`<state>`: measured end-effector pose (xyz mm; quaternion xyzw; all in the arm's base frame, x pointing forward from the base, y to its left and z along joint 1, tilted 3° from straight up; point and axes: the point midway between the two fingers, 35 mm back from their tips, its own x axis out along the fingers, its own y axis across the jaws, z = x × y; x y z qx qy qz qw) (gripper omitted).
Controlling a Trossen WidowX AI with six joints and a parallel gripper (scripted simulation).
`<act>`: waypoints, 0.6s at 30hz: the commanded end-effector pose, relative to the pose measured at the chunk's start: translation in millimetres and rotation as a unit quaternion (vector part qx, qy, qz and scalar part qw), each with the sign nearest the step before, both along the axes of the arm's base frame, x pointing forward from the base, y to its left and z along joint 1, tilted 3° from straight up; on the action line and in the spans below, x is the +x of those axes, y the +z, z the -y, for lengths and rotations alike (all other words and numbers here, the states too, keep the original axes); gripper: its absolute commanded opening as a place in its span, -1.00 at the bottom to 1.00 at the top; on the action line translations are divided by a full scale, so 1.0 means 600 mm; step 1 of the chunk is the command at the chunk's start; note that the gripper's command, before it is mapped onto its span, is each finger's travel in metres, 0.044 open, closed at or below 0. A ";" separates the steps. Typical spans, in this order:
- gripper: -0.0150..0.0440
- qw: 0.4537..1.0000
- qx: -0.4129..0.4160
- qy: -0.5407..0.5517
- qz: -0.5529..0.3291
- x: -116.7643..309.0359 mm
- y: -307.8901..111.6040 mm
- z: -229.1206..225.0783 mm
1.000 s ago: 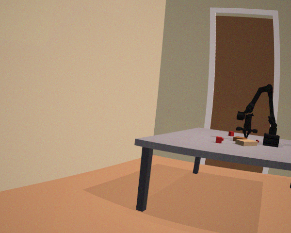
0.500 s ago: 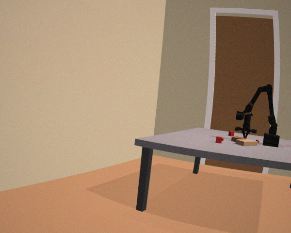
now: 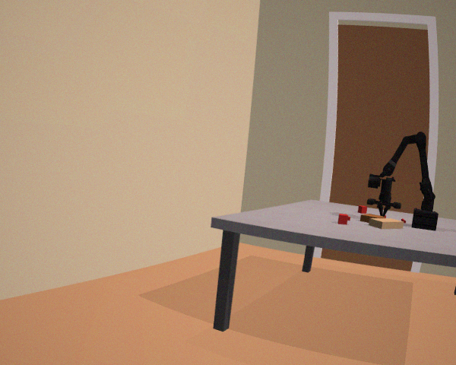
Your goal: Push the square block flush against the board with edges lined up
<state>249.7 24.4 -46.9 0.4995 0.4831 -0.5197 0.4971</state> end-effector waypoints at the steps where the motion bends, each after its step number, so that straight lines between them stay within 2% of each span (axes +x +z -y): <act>1: -0.49 1.000 0.002 -0.001 -0.001 0.001 0.000 0.003; 18: -0.49 1.000 0.001 -0.001 -0.001 -0.001 0.001 0.051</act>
